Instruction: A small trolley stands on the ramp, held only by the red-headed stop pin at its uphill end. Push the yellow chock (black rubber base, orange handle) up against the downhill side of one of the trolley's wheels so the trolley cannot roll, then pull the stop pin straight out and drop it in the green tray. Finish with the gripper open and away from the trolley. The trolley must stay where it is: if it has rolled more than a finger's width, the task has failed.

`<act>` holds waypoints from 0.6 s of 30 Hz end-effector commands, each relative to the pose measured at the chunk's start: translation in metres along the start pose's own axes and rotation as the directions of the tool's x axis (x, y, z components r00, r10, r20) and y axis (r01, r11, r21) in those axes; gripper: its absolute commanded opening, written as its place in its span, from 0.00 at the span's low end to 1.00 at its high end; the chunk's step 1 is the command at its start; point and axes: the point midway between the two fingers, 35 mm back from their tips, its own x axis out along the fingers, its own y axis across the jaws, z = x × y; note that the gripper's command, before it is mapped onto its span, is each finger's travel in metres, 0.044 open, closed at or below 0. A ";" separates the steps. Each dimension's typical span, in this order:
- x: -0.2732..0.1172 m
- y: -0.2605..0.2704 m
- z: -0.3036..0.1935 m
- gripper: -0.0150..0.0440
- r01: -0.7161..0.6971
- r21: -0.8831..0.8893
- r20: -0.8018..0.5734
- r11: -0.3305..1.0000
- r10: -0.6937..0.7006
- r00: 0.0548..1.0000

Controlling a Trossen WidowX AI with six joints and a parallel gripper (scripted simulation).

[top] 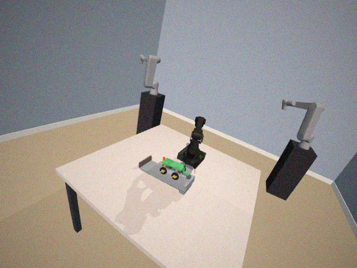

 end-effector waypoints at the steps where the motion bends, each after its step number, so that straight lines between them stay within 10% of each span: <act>1: 0.000 -0.013 0.000 0.25 -0.002 0.000 0.002 1.000 0.002 1.000; 18: 0.002 -0.064 0.001 0.25 0.003 0.002 0.001 1.000 -0.003 1.000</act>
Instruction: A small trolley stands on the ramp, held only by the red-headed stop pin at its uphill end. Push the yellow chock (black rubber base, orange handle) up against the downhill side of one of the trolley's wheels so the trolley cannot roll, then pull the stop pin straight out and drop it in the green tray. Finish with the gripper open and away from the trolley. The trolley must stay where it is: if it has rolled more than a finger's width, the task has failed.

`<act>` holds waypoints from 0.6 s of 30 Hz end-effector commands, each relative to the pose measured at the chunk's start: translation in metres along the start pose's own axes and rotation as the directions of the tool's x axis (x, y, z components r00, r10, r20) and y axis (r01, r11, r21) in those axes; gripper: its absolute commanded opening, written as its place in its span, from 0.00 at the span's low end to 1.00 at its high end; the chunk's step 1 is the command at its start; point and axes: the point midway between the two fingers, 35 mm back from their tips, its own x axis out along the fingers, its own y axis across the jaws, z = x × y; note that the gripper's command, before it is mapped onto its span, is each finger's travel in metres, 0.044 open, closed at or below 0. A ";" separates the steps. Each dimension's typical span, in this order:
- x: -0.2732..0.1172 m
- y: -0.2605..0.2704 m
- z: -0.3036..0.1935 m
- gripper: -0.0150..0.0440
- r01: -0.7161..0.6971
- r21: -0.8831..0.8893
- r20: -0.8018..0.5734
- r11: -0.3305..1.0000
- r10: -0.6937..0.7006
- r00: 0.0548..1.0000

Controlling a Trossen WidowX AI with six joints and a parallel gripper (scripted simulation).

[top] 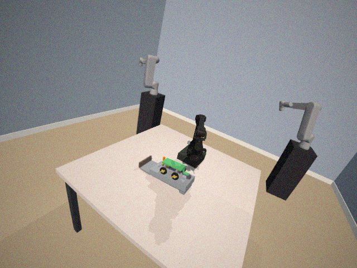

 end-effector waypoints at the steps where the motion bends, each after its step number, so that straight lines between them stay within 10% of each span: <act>1: 0.001 -0.004 0.001 0.25 -0.003 0.002 0.002 1.000 0.003 1.000; 18: -0.007 0.000 0.062 0.25 -0.003 0.001 0.009 1.000 0.003 1.000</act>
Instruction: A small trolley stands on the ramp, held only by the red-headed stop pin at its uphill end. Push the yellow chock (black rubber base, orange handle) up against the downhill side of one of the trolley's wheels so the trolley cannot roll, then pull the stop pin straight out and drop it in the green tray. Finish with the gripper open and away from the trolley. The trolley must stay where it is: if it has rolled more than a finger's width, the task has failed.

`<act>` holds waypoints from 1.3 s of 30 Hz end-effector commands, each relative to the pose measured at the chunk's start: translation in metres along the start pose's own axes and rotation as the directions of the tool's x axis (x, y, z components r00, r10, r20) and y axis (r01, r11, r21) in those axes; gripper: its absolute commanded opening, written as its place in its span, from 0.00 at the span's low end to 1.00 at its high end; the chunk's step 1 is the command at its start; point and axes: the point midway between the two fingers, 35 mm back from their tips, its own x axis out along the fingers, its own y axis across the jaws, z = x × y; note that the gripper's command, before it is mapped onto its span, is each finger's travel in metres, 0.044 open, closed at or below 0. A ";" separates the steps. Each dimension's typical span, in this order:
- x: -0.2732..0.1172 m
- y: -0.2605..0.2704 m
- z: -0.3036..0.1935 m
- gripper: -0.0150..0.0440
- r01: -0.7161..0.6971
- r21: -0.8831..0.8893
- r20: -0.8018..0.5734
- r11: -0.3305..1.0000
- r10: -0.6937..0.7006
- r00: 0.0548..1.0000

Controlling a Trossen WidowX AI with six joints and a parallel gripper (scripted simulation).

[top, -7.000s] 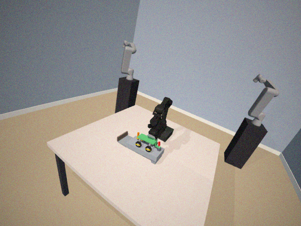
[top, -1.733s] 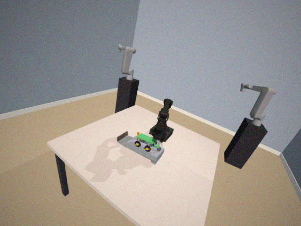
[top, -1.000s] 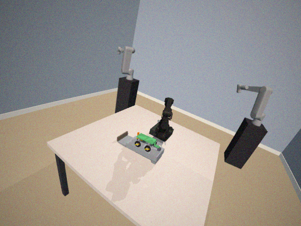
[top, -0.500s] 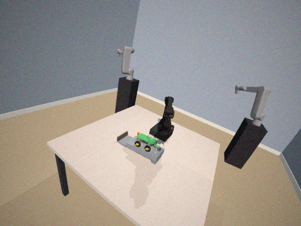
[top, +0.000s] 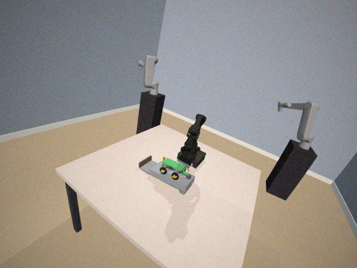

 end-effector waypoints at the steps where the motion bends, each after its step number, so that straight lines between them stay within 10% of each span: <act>1: -0.001 -0.001 0.013 0.25 0.003 -0.001 -0.003 1.000 -0.003 1.000; 39: -0.020 -0.003 0.153 0.25 0.003 -0.001 0.011 1.000 -0.003 1.000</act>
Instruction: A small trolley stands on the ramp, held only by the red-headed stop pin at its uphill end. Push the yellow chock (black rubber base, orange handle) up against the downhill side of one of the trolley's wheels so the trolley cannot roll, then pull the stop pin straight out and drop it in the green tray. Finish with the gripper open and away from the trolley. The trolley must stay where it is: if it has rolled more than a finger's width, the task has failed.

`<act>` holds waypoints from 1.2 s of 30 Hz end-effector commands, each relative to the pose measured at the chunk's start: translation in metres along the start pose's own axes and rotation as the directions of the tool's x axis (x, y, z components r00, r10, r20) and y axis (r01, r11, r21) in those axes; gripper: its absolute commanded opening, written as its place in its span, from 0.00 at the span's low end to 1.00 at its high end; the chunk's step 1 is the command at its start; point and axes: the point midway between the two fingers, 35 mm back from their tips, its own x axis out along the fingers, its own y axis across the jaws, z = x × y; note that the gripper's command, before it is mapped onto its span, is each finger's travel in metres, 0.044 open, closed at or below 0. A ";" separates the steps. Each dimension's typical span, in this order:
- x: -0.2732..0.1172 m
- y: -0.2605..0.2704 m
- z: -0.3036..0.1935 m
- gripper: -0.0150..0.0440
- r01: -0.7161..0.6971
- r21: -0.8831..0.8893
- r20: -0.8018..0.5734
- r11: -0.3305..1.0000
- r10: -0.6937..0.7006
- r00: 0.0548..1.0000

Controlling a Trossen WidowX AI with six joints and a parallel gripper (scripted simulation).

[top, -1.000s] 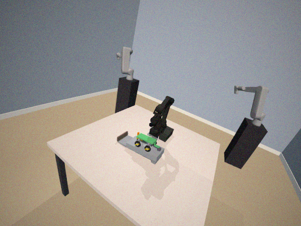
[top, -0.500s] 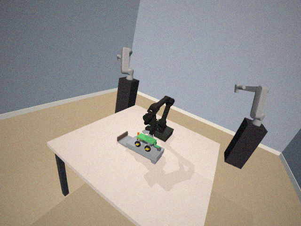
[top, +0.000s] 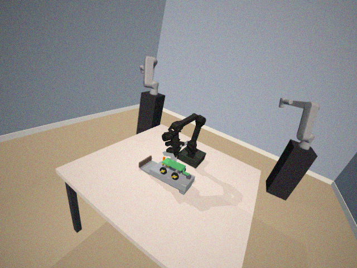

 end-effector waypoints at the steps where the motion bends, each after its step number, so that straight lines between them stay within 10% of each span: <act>1: -0.001 -0.001 0.016 0.25 0.004 0.000 0.003 1.000 -0.004 1.000; 15: -0.004 -0.004 0.050 0.25 0.004 0.019 0.010 1.000 -0.004 1.000; 36: -0.003 -0.005 0.045 0.25 -0.085 0.579 0.134 0.811 0.008 0.991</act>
